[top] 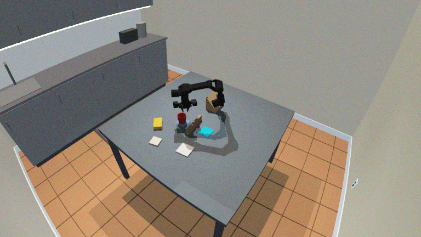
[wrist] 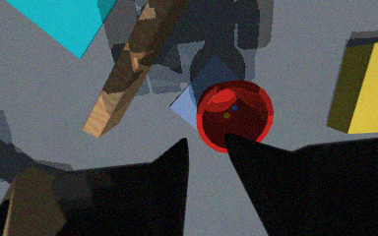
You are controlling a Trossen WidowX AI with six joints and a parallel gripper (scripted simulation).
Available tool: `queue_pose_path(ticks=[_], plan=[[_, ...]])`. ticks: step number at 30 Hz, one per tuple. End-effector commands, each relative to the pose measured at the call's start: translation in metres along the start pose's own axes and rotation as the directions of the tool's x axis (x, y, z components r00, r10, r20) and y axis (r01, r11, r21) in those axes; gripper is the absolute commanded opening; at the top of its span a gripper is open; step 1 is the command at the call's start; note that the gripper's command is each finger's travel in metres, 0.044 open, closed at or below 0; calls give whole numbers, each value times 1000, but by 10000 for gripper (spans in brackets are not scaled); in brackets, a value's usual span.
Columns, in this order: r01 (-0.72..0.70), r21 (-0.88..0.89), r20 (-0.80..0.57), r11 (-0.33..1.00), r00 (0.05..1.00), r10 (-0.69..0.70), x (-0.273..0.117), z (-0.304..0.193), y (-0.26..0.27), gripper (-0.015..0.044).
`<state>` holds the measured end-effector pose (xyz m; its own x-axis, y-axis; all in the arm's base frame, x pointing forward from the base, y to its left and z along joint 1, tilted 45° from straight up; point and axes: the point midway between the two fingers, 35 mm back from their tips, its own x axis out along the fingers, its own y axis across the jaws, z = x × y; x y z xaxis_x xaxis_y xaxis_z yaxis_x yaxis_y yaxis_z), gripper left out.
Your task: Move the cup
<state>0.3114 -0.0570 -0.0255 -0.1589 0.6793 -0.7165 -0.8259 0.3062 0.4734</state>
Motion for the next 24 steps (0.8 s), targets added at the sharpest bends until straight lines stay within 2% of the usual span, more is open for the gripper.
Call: queue_pose_path(ticks=[1, 24], plan=[[-4, -9, 3, 1000, 1000, 4, 4, 1, -1, 148], [-4, -9, 4, 1000, 1000, 4, 41, 1, -2, 148]])
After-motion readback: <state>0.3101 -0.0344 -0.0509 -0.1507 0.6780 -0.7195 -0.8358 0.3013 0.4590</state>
